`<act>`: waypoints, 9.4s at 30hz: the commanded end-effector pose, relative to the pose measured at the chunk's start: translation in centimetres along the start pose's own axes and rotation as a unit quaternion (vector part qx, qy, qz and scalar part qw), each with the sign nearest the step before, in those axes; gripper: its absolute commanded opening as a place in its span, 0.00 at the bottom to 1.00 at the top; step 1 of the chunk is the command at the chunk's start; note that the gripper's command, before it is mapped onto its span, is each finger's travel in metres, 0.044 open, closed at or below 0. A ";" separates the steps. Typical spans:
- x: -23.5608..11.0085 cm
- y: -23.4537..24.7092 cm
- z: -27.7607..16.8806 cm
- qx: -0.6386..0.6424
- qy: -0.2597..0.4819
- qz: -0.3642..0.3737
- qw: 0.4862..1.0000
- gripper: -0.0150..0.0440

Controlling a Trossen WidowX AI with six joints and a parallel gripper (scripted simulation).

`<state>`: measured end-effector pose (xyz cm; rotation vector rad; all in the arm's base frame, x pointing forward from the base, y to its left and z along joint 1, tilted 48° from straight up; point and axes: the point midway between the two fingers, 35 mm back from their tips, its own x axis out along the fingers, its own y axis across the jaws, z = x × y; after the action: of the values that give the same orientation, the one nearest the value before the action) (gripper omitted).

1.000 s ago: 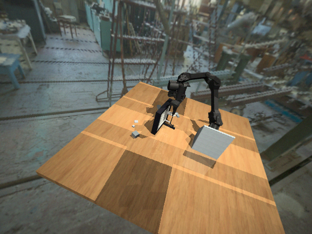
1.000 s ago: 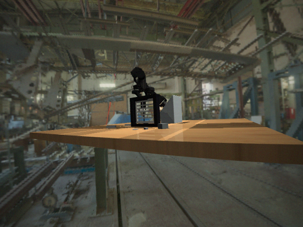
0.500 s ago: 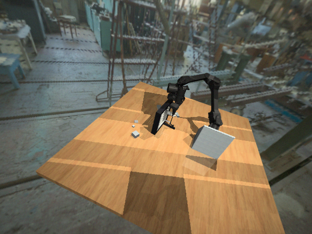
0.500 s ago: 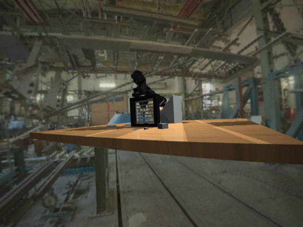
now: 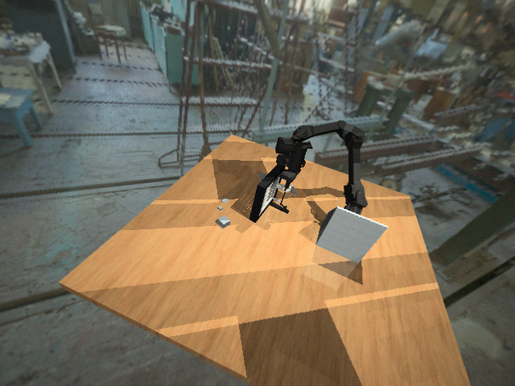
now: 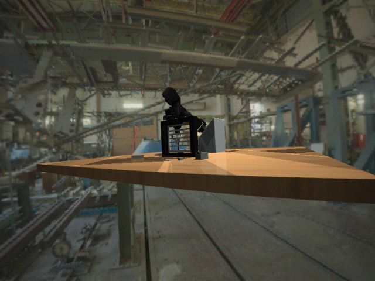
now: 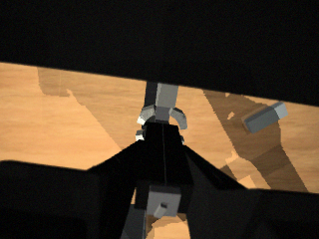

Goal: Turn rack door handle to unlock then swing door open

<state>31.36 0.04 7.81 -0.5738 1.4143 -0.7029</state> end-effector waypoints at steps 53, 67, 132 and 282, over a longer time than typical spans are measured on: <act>0.1 0.0 0.0 0.819 0.000 0.000 0.574 0.29; 0.1 0.0 0.0 0.819 0.000 0.000 0.574 0.75; 0.1 0.0 0.0 -0.575 0.000 0.000 0.818 0.75; 0.0 12.2 -11.1 -0.163 0.001 0.005 0.987 0.29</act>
<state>21.52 8.45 -1.50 -0.8671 1.5635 -0.4236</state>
